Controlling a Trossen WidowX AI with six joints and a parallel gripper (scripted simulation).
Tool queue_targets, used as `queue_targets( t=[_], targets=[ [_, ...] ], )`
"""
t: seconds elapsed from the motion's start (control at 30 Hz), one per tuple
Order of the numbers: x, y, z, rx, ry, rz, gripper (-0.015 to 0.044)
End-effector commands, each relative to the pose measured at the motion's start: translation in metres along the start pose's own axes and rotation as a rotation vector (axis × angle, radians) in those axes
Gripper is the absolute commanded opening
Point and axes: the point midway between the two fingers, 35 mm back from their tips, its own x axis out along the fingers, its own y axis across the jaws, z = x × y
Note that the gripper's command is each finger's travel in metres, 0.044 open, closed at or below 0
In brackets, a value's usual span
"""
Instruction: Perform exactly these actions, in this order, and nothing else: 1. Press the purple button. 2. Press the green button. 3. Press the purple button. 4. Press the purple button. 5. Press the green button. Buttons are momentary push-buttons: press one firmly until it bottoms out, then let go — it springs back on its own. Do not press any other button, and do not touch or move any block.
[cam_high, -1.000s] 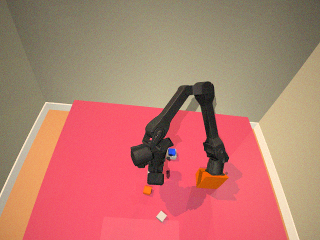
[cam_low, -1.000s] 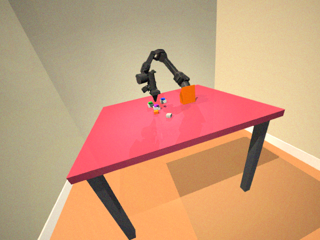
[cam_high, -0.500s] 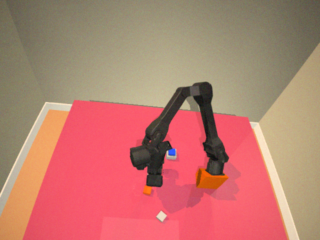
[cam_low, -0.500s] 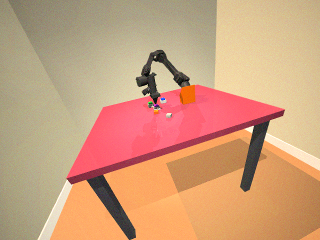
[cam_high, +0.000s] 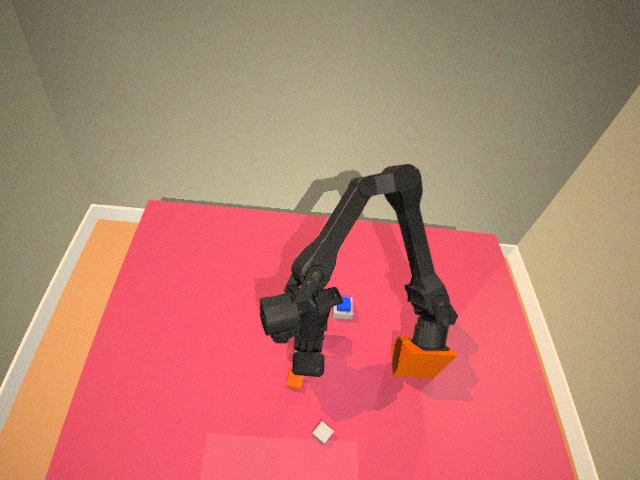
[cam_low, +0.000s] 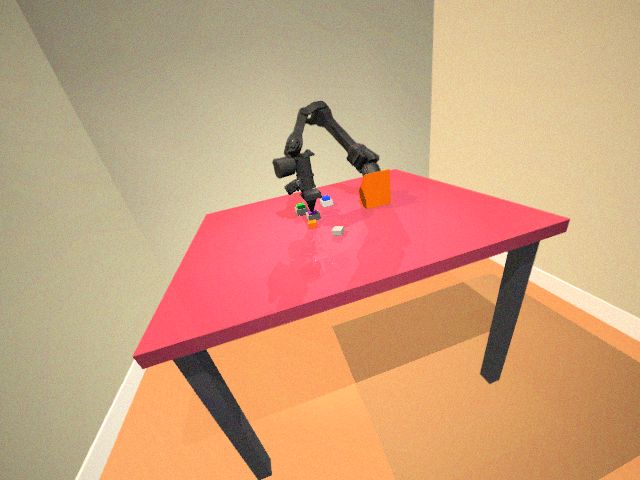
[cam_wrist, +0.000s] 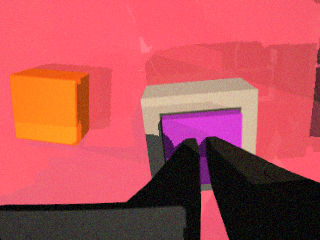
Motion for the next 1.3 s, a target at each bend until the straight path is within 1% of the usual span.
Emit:
queue_targets(
  t=[0.0,0.33,0.4,0.47,0.6,0.63,0.73,0.77,0.87,0.93,1.07,1.1,1.27],
  targets=[
    [0.002,-0.001,-0.002,-0.008,0.004,-0.007,0.002],
    [0.002,-0.001,-0.002,-0.008,0.004,-0.007,0.002],
    [-0.01,0.0,-0.001,-0.003,0.002,-0.002,0.002],
    [-0.03,0.0,-0.002,-0.007,0.004,-0.005,0.002],
    [-0.036,0.0,-0.002,-0.008,0.004,-0.005,0.002],
    [-0.043,0.0,-0.001,-0.008,0.004,-0.004,0.002],
    [-0.084,0.001,-0.001,-0.009,0.004,-0.003,0.002],
    [-0.092,0.001,-0.001,-0.008,0.005,-0.003,0.002],
    [-0.095,0.0,-0.002,-0.008,0.005,-0.003,0.002],
    [-0.095,-0.011,0.004,-0.009,0.004,-0.001,0.002],
    [-0.096,-0.084,0.026,-0.008,0.003,-0.004,0.002],
    [-0.095,-0.095,0.028,-0.008,0.004,-0.007,0.002],
    [-0.095,-0.098,0.028,-0.008,0.004,-0.008,0.002]
  ],
)
